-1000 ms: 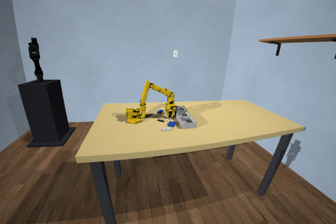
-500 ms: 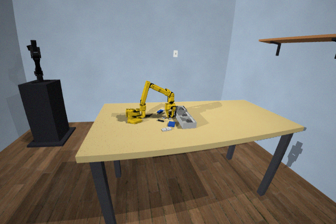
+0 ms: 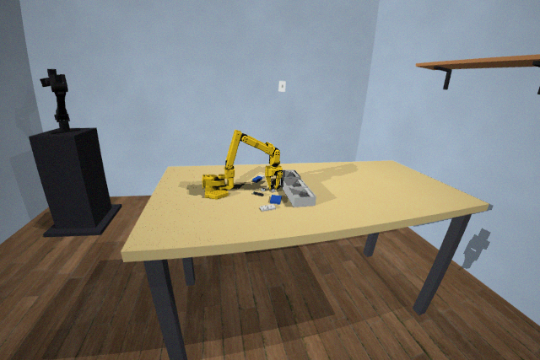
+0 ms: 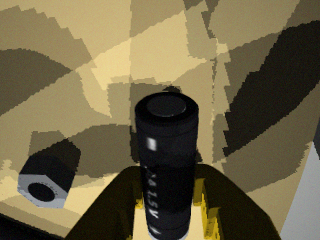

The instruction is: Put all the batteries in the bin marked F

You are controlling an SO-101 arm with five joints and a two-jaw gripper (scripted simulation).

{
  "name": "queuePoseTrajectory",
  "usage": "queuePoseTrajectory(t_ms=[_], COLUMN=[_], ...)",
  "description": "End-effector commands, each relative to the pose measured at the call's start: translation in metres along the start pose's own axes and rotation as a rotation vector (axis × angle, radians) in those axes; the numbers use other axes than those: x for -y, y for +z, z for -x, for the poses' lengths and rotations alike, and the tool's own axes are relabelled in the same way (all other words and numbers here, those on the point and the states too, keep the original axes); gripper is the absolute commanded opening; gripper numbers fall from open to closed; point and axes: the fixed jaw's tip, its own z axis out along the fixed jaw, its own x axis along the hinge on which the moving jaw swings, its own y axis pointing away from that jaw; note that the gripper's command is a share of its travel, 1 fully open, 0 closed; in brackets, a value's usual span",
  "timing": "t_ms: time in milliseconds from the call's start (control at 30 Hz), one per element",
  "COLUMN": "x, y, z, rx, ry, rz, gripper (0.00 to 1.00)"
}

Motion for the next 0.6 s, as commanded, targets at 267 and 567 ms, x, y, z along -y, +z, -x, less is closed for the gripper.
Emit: queuePoseTrajectory(t_ms=[267,567], x=[0.003,0.0043], y=[-0.0028,-0.0086], z=[-0.002,-0.0019], rx=[0.004,0.004], ry=[0.002,0.002], rz=[-0.021,-0.021], gripper=[0.0,0.0])
